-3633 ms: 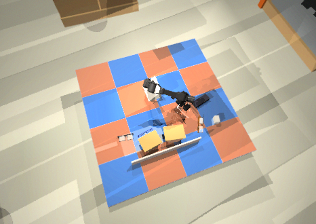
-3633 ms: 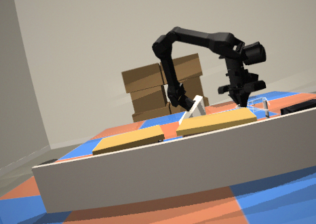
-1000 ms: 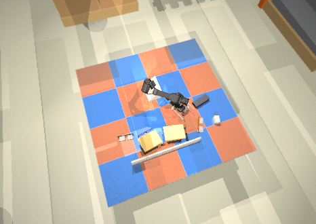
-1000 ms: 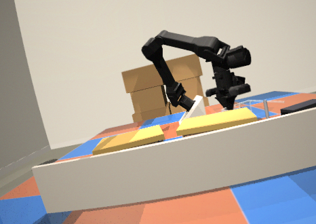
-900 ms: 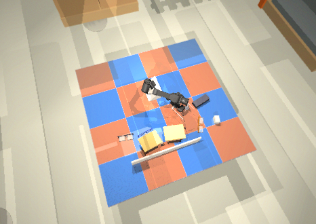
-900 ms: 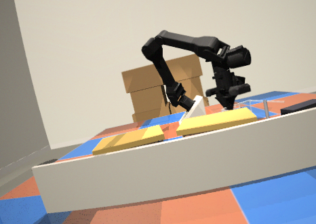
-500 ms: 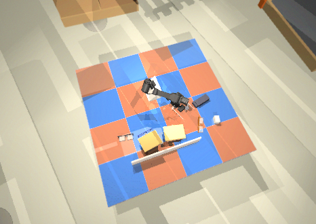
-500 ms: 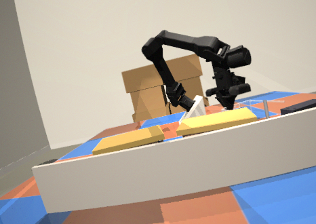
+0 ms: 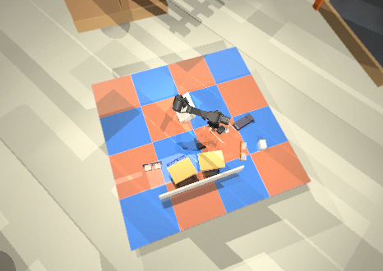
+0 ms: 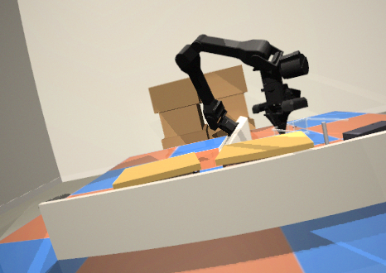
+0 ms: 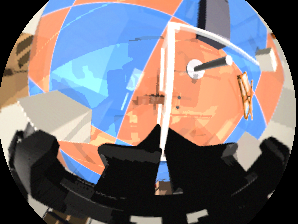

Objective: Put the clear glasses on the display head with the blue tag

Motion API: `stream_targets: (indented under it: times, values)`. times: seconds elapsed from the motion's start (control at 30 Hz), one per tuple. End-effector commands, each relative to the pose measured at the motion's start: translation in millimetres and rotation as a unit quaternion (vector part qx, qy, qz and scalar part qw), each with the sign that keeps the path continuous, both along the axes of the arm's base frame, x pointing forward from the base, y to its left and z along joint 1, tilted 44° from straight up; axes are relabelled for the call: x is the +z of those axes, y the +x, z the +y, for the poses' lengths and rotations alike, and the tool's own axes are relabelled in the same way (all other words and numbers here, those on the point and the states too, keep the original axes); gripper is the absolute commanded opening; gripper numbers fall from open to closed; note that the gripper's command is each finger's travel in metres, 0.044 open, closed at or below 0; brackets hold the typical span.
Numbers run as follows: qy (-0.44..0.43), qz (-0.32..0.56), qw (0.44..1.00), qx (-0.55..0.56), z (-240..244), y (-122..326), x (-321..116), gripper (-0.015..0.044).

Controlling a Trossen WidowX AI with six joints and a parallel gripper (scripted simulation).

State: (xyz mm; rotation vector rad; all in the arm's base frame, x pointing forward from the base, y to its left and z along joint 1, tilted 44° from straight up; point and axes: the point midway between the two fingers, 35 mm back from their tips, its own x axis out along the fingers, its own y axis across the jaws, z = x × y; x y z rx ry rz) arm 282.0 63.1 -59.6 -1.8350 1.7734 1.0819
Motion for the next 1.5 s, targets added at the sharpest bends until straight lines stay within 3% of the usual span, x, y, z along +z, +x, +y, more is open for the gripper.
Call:
stream_targets:
  times: [0.0, 0.37, 0.77, 1.1, 1.47]
  values:
    - [0.004, -0.005, 1.000, 0.000, 20, 4, 17, 0.0000]
    - [0.003, -0.018, 1.000, -0.014, 34, 3, 36, 0.0000]
    - [-0.016, -0.171, 0.968, -0.181, 5, -5, 68, 0.0000]
    - [-0.033, -0.298, 0.899, -0.320, -21, -16, 93, 0.0000]
    - [-0.051, -0.424, 0.780, -0.457, -49, -34, 117, 0.0000]
